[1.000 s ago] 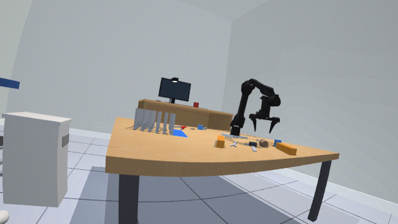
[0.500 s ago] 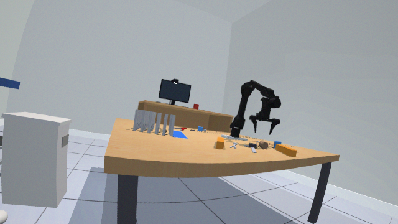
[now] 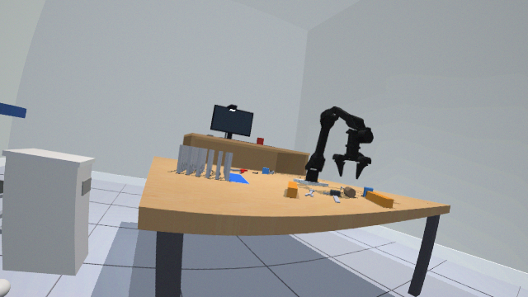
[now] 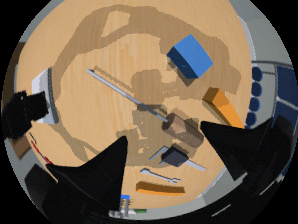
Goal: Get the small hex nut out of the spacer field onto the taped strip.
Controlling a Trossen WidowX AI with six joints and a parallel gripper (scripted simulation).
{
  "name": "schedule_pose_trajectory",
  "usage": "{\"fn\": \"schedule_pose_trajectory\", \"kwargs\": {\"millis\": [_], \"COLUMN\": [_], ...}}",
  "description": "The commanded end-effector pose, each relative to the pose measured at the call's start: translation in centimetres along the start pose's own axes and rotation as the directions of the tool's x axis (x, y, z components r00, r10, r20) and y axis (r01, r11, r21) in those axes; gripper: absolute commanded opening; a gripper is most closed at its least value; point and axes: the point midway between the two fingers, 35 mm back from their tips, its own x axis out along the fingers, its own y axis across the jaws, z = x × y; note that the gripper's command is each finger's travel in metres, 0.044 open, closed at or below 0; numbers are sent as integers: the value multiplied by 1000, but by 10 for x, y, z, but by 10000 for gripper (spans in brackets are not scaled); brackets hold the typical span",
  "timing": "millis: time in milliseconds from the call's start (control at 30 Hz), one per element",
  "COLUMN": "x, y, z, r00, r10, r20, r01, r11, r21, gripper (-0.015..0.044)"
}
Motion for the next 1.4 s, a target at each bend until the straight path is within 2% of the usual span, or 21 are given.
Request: {"fn": "schedule_pose_trajectory", "kwargs": {"millis": [0,233,433,633,867,1367], "x": [-2,-2,-2,-2,-1,-1], "y": [-11,-16,-20,-23,-26,-26], "z": [-9,-14,-18,-21,-24,-24], "r00": [1000,1000,1000,1000,1000,1000], "r10": [-4,-4,-5,-5,-5,-5], "r20": [2,2,1,1,1,1], "r01": [1,0,-2,-3,-4,-4], "r11": [652,310,-20,-346,-675,-688], "r21": [758,951,1000,938,738,726], "gripper": [440,440,440,440,440,440]}}
